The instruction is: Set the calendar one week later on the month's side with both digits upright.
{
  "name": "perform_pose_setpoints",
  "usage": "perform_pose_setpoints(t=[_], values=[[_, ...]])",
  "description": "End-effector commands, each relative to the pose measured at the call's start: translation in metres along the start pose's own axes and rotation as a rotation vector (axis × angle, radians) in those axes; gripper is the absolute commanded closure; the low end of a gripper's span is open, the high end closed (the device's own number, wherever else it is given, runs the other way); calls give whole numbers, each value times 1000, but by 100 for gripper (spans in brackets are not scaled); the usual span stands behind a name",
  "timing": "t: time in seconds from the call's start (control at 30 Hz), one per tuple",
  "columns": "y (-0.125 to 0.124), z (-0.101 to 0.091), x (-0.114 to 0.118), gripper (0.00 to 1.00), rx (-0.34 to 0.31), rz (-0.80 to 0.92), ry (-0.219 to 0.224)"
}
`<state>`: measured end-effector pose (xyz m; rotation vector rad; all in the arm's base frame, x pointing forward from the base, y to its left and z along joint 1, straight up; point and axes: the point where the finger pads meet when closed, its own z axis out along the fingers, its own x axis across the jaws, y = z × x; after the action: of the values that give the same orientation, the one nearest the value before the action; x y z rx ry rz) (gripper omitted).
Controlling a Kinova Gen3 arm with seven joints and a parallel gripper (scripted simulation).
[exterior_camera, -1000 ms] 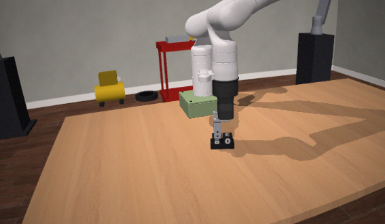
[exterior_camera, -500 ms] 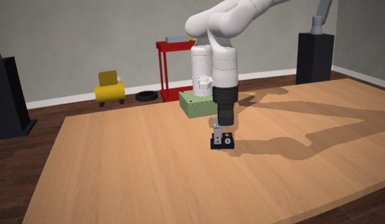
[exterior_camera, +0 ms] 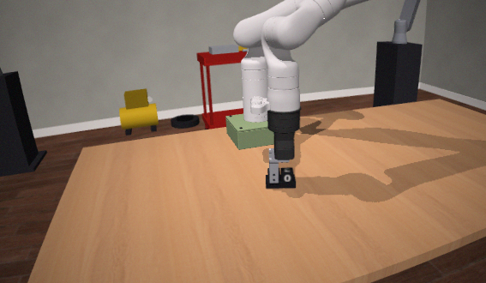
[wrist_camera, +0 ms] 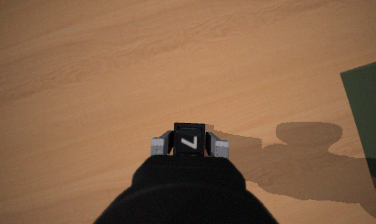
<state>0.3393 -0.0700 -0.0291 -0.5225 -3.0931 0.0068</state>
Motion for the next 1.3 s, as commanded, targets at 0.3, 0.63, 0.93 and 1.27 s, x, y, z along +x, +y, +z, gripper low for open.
perform_pose_setpoints(t=[0.3,0.63,0.93,1.27], values=[[0,0,0,13,-1,0,-1],[0,0,0,13,-1,0,-1],[0,0,0,43,-1,0,-1],[0,0,0,43,-1,0,-1]])
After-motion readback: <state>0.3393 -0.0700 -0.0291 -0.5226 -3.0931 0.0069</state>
